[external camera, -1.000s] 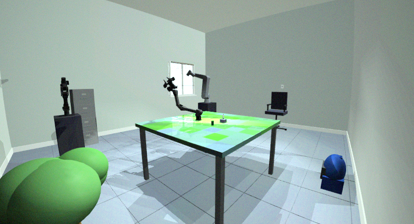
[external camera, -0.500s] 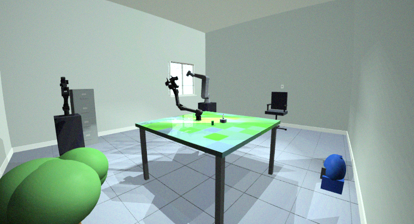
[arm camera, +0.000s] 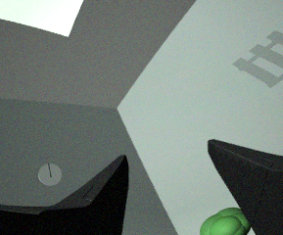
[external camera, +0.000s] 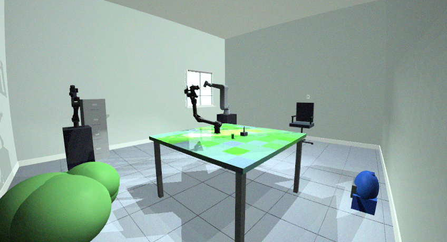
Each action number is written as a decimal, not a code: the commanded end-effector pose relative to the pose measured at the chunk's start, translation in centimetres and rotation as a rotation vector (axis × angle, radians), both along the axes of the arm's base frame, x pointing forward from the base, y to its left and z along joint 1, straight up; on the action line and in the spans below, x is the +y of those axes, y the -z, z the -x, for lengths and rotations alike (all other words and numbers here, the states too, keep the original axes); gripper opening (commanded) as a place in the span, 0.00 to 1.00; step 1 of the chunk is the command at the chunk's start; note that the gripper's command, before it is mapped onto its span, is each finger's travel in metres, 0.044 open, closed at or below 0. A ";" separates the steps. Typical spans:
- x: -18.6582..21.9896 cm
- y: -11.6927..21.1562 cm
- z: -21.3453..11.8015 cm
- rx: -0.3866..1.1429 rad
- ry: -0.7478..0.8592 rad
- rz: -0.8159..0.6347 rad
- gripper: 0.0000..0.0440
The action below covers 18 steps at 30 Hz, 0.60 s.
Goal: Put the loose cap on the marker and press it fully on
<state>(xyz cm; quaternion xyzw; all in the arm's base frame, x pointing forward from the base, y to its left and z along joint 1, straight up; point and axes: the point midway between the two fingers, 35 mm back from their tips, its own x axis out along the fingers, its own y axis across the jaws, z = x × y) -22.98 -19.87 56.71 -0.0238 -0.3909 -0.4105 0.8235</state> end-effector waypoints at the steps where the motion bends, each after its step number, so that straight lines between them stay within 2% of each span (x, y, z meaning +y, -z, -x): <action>1: 0.4 -0.2 -1.1 0.026 -0.015 0.018 0.65; 18: 2.5 -0.4 -7.0 0.193 -0.092 0.095 0.65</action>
